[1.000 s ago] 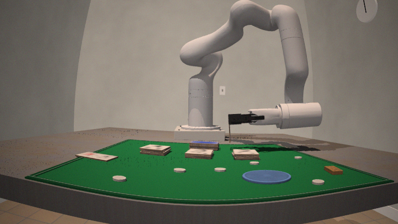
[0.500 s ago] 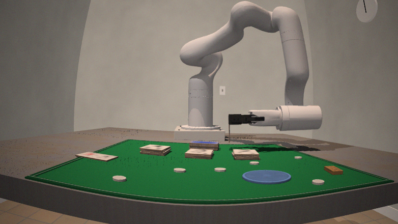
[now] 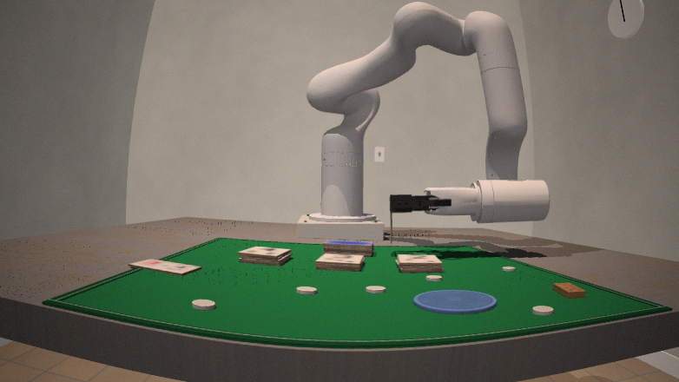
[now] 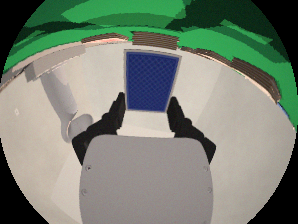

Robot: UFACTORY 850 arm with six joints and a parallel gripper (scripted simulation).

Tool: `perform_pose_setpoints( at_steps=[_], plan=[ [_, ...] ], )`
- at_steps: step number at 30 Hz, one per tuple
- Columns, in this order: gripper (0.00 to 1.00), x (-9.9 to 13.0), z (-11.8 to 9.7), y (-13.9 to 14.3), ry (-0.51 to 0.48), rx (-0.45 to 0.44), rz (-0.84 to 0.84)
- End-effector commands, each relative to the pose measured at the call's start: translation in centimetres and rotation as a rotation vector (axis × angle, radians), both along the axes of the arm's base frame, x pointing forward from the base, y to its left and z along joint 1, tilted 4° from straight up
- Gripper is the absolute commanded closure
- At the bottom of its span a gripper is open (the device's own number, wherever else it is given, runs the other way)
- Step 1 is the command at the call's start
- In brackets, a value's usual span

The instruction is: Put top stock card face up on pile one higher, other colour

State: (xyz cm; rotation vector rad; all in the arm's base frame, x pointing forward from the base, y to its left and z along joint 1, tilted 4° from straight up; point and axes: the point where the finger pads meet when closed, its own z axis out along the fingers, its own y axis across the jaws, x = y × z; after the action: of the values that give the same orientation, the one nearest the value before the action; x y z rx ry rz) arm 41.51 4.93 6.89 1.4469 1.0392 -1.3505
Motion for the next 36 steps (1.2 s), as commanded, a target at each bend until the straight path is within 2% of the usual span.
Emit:
perform_pose_setpoints(
  at_steps=[1, 20, 36],
  plan=[
    [0.28, 0.0, 0.1, 0.0, -0.001, 0.000, 0.000],
    [0.28, 0.0, -0.1, 0.0, -0.001, 0.000, 0.000],
    [0.28, 0.0, -1.4, -0.3, -0.001, 0.000, 0.000]
  ],
)
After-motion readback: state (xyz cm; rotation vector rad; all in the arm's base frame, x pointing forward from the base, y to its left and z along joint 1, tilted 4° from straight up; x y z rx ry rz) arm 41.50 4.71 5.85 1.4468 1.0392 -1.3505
